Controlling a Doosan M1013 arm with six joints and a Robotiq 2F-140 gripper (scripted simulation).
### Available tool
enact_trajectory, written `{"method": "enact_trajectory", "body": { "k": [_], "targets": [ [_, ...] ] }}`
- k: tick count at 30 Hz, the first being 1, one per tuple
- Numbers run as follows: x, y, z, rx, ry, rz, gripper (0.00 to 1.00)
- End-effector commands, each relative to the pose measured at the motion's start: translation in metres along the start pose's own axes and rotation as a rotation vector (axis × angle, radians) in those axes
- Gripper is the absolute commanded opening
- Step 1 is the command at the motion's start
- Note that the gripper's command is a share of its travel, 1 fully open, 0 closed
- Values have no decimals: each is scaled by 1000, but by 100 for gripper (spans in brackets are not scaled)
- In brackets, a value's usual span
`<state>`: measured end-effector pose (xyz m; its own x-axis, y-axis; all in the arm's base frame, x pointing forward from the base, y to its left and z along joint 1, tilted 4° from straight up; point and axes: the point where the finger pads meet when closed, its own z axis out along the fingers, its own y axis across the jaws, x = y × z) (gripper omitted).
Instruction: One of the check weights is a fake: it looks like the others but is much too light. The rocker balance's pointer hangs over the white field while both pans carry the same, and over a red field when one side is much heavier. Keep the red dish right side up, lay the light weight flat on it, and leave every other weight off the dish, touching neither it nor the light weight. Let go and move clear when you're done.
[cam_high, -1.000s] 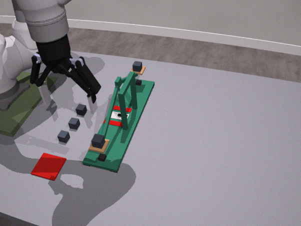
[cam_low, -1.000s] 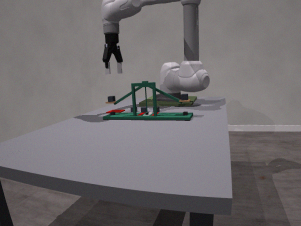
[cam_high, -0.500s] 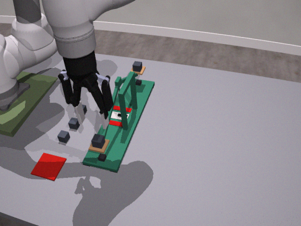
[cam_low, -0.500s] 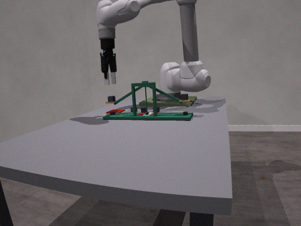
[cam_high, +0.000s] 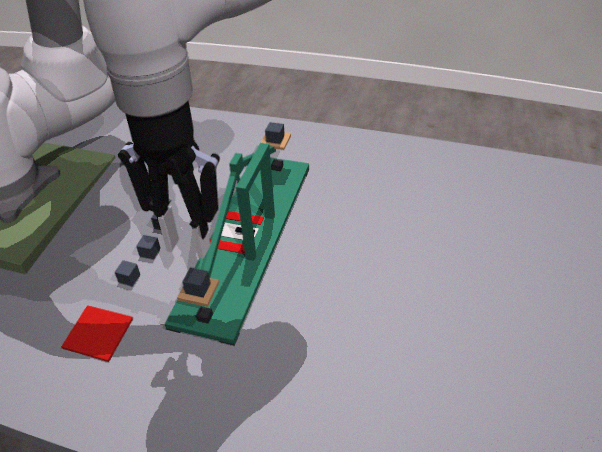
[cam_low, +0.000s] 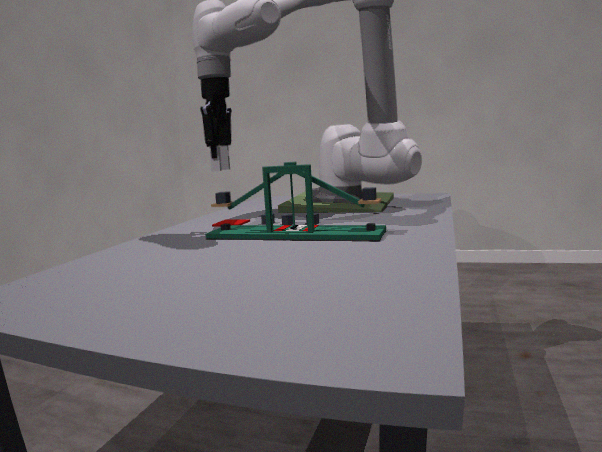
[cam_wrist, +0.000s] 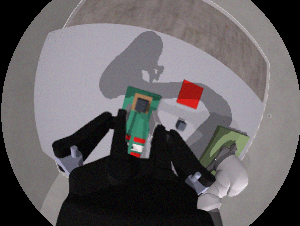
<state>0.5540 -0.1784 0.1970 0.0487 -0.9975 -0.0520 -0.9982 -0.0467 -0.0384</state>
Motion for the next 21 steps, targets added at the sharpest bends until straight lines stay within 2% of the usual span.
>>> {"method": "enact_trajectory", "body": {
  "k": [1,21],
  "targets": [
    [0,0,0,0,0,0,35],
    [0,0,2,0,0,0,35]
  ]
}}
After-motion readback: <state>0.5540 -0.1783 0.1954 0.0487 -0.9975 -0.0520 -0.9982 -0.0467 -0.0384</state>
